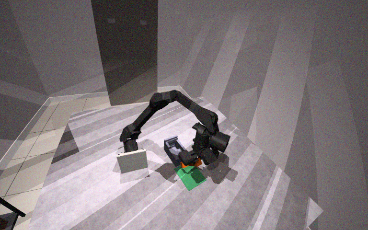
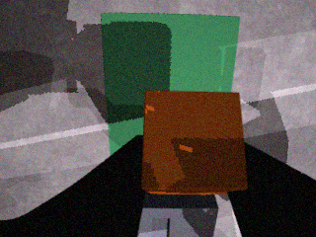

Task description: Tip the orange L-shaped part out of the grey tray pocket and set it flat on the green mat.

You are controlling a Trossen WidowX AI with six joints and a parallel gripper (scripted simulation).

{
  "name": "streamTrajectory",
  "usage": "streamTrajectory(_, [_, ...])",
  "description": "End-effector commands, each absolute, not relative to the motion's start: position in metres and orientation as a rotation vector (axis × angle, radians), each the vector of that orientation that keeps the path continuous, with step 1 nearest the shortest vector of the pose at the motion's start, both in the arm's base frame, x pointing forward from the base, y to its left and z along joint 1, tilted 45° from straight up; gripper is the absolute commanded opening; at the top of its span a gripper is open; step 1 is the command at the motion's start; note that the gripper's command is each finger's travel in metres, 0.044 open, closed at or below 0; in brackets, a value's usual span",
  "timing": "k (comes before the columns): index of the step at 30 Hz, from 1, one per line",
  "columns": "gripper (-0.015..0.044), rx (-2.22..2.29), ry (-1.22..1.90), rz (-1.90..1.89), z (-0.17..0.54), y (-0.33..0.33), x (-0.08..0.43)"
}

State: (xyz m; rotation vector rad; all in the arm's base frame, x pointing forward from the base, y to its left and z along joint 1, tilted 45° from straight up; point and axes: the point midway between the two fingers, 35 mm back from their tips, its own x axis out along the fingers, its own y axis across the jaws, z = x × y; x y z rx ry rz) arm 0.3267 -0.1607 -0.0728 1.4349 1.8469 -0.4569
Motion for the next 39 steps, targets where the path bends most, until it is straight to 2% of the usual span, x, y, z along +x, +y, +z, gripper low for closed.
streamTrajectory(1, [0.0000,1.437,1.853,-0.454,-0.077,-0.153,0.327])
streamTrajectory(39, [0.0000,1.439,1.853,-0.451,-0.117,-0.116,0.321])
